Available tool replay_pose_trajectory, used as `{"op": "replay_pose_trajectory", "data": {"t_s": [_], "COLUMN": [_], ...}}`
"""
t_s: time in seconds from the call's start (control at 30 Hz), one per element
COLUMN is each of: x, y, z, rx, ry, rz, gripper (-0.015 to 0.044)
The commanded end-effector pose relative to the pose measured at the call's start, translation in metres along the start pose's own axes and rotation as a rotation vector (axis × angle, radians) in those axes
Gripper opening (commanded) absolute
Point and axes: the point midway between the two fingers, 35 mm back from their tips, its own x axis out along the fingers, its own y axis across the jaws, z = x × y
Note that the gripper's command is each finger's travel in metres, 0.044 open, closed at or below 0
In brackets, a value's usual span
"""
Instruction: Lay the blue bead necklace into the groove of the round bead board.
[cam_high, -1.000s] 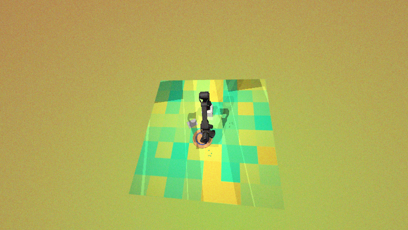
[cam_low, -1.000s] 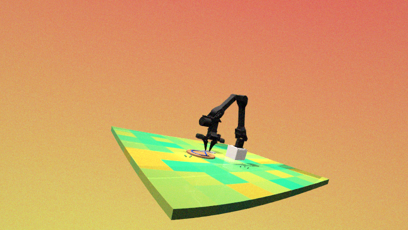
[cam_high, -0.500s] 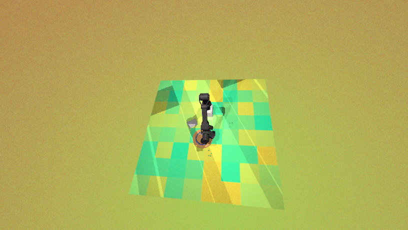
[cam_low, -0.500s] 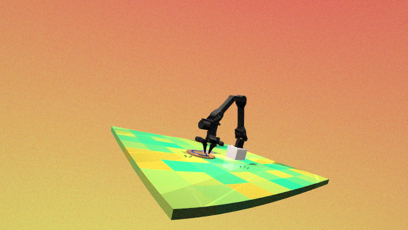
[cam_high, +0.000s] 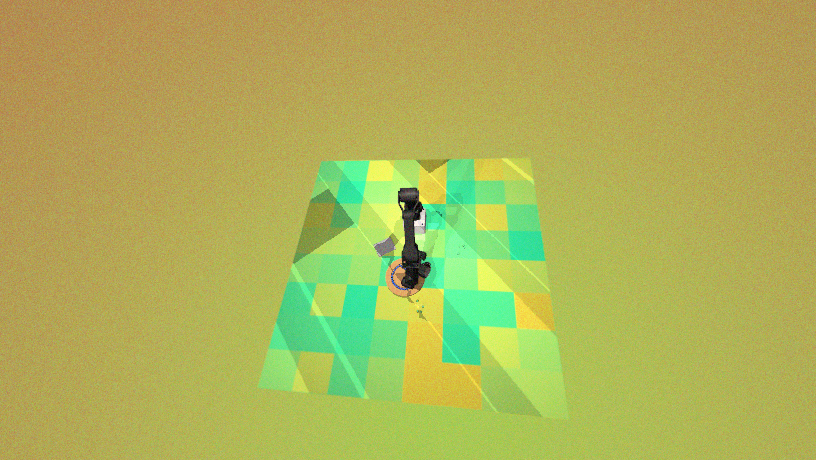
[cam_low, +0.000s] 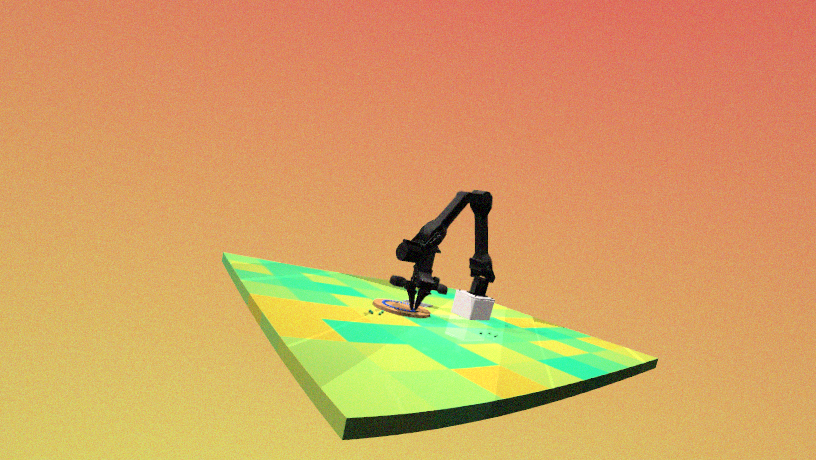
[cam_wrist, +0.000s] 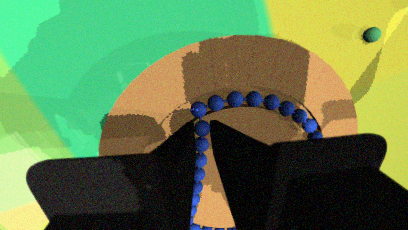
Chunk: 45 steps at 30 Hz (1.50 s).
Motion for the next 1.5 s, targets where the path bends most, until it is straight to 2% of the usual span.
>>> {"op": "replay_pose_trajectory", "data": {"t_s": [0.0, 1.23, 1.47], "x": [0.000, -0.006, -0.006], "y": [0.000, 0.000, 0.012], "z": [0.000, 0.000, 0.006], "rx": [0.000, -0.005, -0.005], "ry": [0.000, -0.002, -0.002], "rz": [-0.001, 0.000, 0.001], "gripper": [0.0000, 0.0000, 0.0000]}}
